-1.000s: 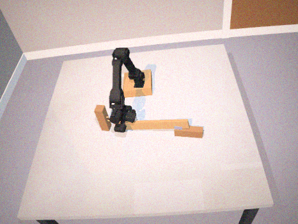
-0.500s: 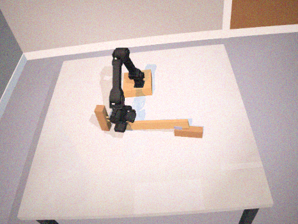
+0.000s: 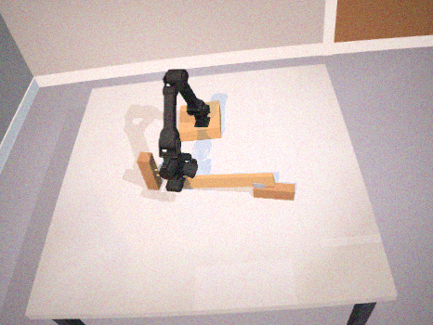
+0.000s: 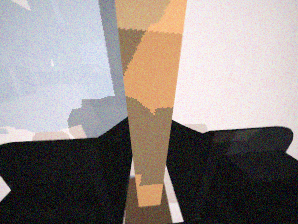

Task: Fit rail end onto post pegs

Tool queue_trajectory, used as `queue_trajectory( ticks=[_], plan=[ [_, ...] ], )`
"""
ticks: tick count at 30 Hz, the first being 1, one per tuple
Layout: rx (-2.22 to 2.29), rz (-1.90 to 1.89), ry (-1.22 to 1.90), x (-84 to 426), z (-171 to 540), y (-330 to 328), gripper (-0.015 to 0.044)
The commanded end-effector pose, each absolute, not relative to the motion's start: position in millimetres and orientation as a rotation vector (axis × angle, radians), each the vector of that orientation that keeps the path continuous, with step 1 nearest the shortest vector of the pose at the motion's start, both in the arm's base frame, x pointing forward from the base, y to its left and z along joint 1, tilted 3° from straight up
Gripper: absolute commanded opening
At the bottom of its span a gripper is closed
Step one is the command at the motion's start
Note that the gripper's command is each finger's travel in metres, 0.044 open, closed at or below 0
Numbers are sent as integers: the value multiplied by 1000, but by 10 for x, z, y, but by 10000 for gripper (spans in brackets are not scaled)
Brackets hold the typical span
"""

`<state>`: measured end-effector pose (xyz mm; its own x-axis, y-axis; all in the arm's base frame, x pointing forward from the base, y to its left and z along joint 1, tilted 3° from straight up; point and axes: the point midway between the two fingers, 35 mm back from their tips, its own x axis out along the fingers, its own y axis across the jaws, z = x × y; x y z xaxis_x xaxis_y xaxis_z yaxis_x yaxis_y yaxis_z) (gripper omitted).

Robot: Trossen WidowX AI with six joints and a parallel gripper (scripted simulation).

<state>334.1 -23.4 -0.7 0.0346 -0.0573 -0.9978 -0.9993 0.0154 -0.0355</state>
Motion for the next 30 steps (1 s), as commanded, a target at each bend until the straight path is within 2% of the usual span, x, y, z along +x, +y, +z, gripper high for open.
queue_trajectory(
  ticks=[1, 30],
  plan=[
    [-1252, 1148, 1231, 3338, 17, -234, 0],
    [-1252, 1147, 1230, 3361, 164, -226, 0]
  ],
)
